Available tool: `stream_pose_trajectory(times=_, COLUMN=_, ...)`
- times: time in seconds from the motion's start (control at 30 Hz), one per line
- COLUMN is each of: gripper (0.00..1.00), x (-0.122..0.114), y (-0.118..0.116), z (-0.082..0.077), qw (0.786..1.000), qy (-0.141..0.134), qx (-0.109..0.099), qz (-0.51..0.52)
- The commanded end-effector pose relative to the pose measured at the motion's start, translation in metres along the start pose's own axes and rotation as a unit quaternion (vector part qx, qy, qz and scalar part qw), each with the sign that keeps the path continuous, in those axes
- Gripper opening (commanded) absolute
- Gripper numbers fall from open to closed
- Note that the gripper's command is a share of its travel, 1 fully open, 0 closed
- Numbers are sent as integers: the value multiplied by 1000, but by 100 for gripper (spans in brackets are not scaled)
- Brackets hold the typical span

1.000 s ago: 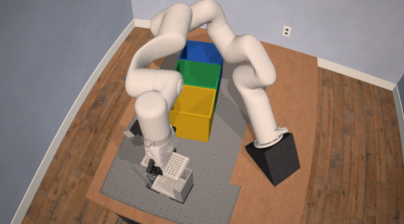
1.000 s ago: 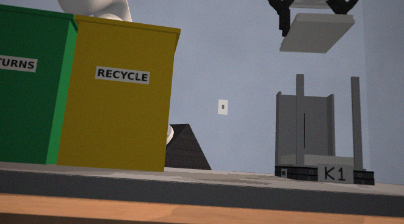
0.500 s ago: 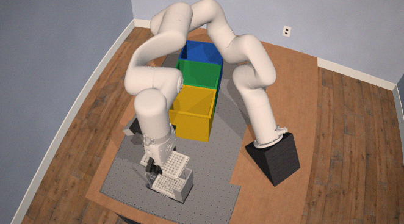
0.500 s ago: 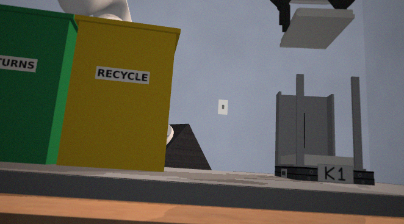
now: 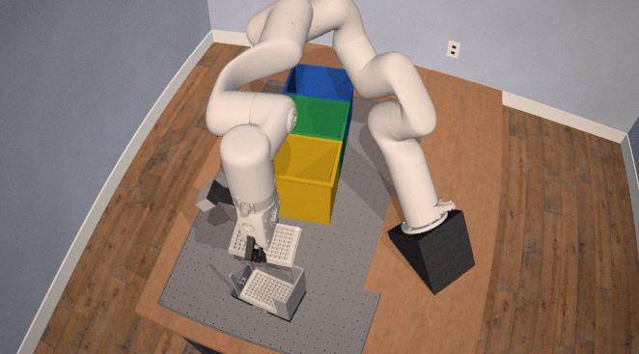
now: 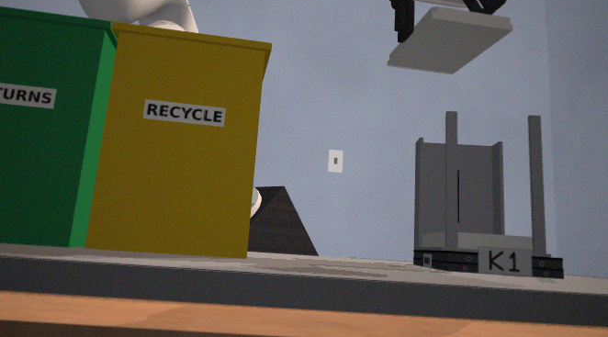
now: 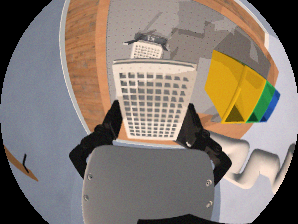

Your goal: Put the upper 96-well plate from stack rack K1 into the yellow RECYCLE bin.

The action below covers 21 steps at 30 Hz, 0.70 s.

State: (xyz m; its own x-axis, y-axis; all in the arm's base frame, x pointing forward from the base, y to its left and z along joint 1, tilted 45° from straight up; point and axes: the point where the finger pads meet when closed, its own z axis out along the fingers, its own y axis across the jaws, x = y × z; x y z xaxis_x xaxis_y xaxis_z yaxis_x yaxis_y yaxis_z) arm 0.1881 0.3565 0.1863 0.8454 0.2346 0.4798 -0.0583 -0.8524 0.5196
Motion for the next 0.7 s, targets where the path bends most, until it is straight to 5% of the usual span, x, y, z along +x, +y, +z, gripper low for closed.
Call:
stream_pose_trajectory(times=0.0, gripper=0, x=0, y=17, z=-1, qw=1000, qy=0, qx=4, qz=-5)
stream_pose_trajectory(times=0.67, gripper=0, x=-2, y=77, z=3, qw=1000, qy=0, qx=4, qz=-5)
